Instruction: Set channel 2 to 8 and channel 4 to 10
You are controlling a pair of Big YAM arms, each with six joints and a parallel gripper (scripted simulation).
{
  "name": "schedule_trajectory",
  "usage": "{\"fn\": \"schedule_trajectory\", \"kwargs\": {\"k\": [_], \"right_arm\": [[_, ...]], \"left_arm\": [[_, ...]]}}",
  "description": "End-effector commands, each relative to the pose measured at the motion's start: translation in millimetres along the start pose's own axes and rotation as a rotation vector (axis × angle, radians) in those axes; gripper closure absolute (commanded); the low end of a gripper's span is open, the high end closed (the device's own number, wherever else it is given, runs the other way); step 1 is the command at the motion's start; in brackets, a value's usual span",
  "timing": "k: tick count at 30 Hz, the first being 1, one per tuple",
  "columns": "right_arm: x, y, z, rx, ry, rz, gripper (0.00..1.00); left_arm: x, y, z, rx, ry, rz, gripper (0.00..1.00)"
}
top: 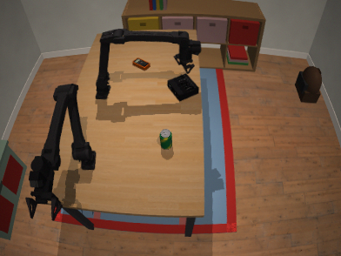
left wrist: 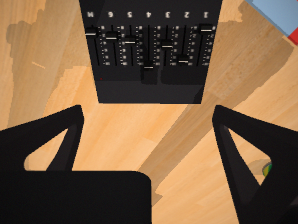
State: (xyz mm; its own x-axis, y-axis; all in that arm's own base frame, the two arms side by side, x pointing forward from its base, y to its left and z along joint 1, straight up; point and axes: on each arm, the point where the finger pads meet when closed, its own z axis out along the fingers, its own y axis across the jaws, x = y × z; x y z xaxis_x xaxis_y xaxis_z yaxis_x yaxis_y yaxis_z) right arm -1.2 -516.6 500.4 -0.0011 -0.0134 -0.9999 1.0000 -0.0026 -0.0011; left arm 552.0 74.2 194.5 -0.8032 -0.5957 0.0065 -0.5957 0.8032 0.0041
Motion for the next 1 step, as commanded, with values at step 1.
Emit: {"fn": "schedule_trajectory", "kwargs": {"k": [1], "right_arm": [[9.1,3.1,6.8,-0.008,0.008,0.005,0.00]], "left_arm": [[-13.4,-7.3,-33.5,0.033,-0.057,-0.002,0.00]]}}
